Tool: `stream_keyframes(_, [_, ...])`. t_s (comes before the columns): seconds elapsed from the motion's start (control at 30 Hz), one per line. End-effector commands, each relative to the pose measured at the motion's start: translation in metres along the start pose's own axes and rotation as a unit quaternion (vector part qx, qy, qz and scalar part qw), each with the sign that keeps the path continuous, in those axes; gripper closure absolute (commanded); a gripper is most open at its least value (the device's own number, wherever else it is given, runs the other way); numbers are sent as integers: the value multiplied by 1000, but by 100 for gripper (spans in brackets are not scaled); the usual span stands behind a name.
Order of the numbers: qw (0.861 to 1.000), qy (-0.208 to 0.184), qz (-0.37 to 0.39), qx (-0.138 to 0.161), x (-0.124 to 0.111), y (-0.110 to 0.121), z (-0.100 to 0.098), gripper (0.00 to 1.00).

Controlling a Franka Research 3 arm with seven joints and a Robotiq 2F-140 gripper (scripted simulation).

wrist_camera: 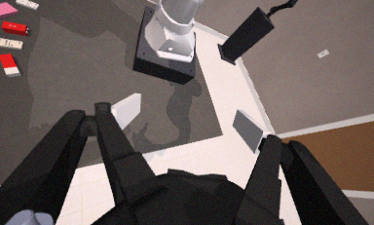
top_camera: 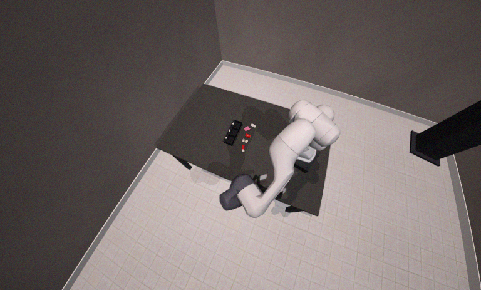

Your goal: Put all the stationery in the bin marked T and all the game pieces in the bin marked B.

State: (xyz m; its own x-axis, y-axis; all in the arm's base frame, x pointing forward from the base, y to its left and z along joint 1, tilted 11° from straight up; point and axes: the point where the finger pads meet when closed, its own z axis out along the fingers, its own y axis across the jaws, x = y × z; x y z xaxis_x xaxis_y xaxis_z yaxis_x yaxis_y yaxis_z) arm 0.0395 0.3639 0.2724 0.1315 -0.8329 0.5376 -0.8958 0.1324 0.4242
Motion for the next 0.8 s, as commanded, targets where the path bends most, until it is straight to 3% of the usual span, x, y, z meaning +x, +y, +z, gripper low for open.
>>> stream_keyframes(0.0, [1000, 0, 0, 0, 0, 0, 0, 0])
stream_keyframes(0.53, [1000, 0, 0, 0, 0, 0, 0, 0])
stream_keyframes(0.57, [1000, 0, 0, 0, -6, -3, 5, 95])
stream_keyframes(0.77, [1000, 0, 0, 0, -40, -23, 36, 95])
